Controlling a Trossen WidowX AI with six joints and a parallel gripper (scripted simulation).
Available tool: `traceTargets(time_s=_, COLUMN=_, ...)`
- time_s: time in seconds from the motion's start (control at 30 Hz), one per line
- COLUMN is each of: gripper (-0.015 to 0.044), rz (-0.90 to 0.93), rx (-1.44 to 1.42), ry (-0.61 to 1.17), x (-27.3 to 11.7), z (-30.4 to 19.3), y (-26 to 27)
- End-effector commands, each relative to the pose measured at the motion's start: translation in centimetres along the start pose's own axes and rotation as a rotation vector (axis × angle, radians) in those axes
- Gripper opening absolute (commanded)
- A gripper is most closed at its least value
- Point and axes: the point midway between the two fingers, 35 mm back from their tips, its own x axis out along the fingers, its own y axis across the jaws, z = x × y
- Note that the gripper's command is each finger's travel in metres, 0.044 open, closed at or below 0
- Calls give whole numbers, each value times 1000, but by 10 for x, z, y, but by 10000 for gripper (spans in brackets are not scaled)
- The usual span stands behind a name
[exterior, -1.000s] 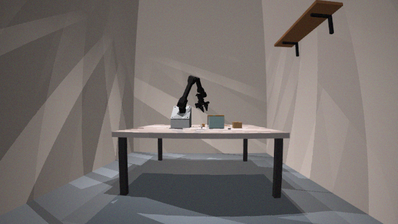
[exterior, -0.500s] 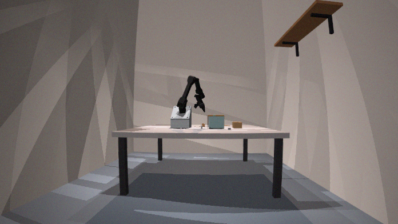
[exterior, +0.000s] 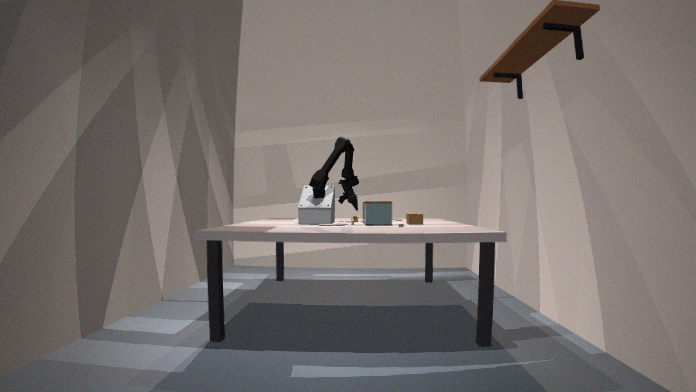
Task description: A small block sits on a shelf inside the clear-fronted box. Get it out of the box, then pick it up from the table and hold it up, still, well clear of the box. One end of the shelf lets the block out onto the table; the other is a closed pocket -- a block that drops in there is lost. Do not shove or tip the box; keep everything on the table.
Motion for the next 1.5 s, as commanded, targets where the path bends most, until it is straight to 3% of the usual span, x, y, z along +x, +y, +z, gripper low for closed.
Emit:
traceTargets(time_s=0.0, gripper=285, rz=-1, rx=-3, ry=10, x=6, z=2, y=0)
traceTargets(time_s=1.33, gripper=285, rz=2, rx=-4, ry=11, x=63, z=23, y=-2)
traceTargets(time_s=1.47, gripper=180, rz=2, rx=-4, ry=11, x=63, z=23, y=-2)
